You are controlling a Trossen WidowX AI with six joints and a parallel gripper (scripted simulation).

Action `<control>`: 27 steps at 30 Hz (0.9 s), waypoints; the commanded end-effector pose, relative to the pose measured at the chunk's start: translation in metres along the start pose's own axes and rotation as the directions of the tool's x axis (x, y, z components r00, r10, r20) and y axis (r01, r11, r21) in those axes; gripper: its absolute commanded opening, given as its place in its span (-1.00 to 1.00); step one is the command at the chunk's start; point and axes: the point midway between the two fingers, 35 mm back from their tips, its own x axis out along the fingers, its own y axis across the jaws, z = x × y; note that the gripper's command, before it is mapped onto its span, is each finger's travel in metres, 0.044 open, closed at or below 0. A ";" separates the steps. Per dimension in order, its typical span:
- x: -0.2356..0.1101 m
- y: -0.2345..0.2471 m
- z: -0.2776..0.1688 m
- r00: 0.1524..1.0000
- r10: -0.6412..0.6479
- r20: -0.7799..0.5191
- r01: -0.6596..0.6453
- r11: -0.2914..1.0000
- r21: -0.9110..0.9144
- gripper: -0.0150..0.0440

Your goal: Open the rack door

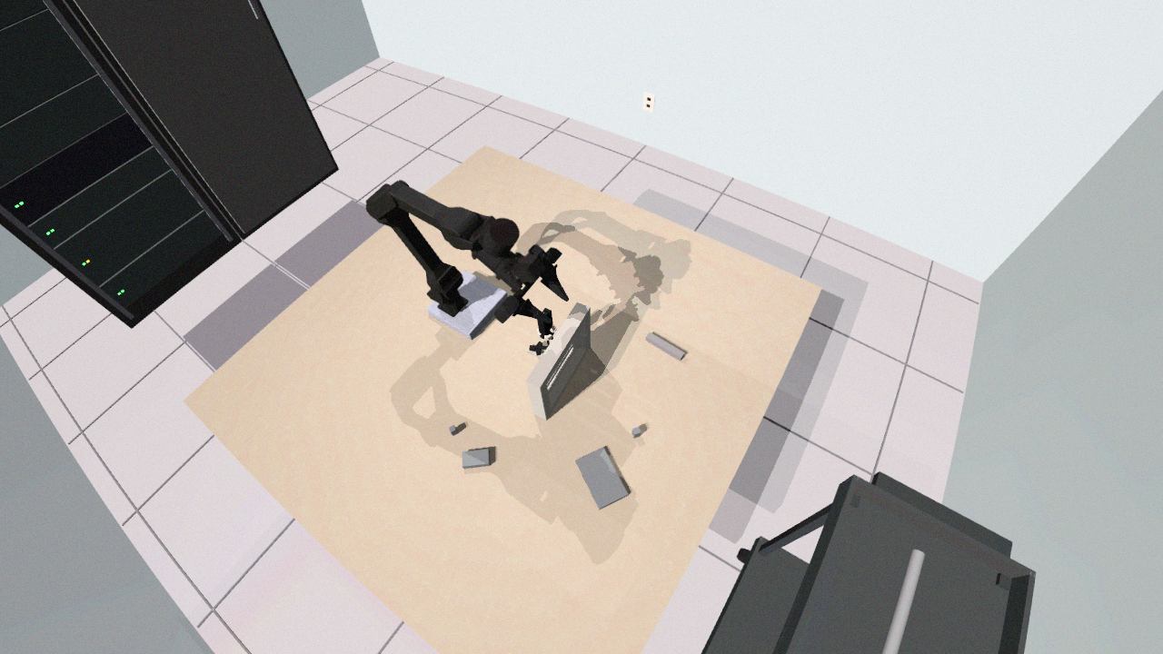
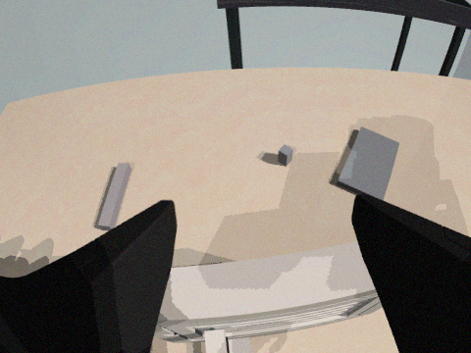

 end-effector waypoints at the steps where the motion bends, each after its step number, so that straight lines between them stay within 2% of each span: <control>1: 0.006 0.004 -0.007 0.996 0.004 -0.090 -0.004 1.000 0.001 0.51; 14: 0.016 0.018 -0.040 0.900 0.010 -0.435 -0.024 0.999 -0.028 0.51; 27: 0.008 0.028 -0.069 0.690 -0.017 -0.723 -0.038 0.997 -0.060 0.51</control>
